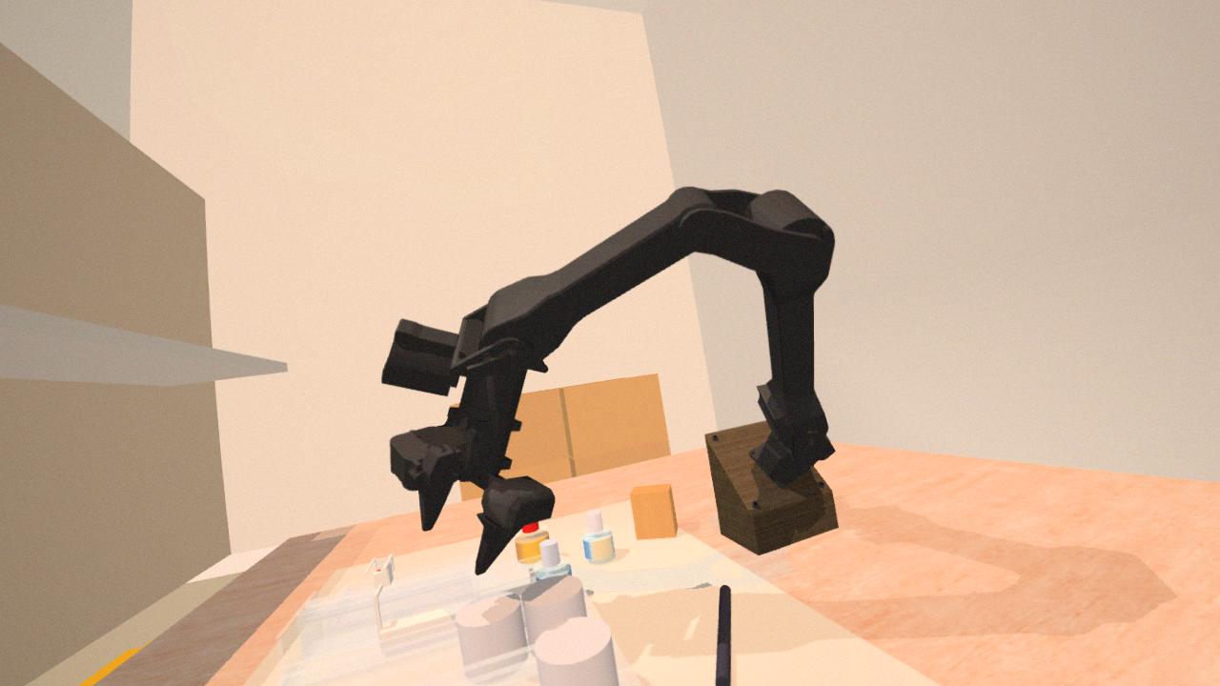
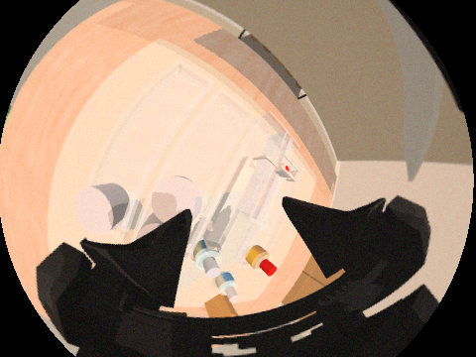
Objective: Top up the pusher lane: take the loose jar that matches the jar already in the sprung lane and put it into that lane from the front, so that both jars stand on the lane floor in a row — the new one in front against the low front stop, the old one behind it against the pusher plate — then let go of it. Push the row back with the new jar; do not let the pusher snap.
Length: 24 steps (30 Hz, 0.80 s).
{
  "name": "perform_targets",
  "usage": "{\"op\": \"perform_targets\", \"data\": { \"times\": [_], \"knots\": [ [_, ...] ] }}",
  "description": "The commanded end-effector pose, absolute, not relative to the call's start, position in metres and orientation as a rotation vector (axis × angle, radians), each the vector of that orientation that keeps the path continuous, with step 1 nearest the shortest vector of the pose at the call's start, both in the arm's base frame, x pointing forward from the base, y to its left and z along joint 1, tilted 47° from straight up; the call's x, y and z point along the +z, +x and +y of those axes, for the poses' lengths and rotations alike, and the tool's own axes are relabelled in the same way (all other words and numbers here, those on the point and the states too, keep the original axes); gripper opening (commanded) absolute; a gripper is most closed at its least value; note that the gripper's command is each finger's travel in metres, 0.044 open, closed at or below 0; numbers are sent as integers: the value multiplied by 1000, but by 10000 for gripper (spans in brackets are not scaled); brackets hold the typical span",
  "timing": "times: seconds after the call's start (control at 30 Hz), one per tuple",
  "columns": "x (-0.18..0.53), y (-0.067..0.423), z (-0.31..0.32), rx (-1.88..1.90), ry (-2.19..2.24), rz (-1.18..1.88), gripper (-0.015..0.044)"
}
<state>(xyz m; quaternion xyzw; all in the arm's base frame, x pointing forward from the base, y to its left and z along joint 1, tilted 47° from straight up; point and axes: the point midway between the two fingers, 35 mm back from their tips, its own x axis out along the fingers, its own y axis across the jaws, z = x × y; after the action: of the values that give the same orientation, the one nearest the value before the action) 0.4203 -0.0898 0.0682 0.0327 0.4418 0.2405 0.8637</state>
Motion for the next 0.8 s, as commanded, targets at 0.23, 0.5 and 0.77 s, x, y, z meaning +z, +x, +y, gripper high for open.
{"op": "perform_targets", "data": {
  "times": [0.23, 0.5, 0.77],
  "knots": [
    [-13, 289, -151, 446, 554, 1292, 440],
    [-21, 241, -151, 470, 761, 1360, 440],
    [-40, 243, -130, 470, 761, 1359, 440]
  ]
}}
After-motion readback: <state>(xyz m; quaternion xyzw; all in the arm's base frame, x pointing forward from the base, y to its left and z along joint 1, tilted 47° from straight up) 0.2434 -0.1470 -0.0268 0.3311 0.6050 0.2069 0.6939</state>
